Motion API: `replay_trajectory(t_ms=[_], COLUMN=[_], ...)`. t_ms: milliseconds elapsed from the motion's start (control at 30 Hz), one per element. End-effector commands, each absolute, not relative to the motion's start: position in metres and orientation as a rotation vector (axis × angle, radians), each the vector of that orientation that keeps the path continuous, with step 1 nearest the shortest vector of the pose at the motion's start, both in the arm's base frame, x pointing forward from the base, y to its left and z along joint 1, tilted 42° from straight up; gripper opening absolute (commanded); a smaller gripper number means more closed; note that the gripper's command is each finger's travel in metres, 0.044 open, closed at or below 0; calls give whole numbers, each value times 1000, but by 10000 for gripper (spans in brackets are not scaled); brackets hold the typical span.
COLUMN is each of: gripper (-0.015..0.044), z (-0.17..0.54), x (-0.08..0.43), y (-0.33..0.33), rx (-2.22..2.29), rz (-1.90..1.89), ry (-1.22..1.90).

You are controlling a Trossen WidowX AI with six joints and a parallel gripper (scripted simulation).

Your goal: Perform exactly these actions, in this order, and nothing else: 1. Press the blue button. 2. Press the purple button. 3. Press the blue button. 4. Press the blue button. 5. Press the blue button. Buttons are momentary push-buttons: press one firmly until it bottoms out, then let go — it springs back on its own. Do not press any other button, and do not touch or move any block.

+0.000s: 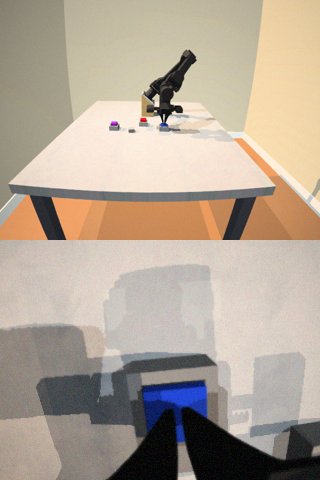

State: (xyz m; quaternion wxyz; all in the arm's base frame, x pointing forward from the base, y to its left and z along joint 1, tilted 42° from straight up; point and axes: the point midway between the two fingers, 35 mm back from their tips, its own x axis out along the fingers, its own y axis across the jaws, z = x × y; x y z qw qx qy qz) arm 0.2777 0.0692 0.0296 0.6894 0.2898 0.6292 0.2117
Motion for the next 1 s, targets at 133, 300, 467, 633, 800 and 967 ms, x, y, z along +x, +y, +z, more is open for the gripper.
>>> replay_trajectory(t_ms=[133, 300, 467, 633, 800, 967], gripper=[20, 20, 20, 20, 20, 20], z=[29, 45, 53, 50, 44, 38], x=[277, 275, 273, 274, 275, 276], y=[70, 55, 48, 51, 56, 62], rx=[656, 652, 655, 654, 654, 655], rz=[475, 473, 474, 474, 474, 474], ry=[1410, 1410, 1411, 1411, 1411, 1411])
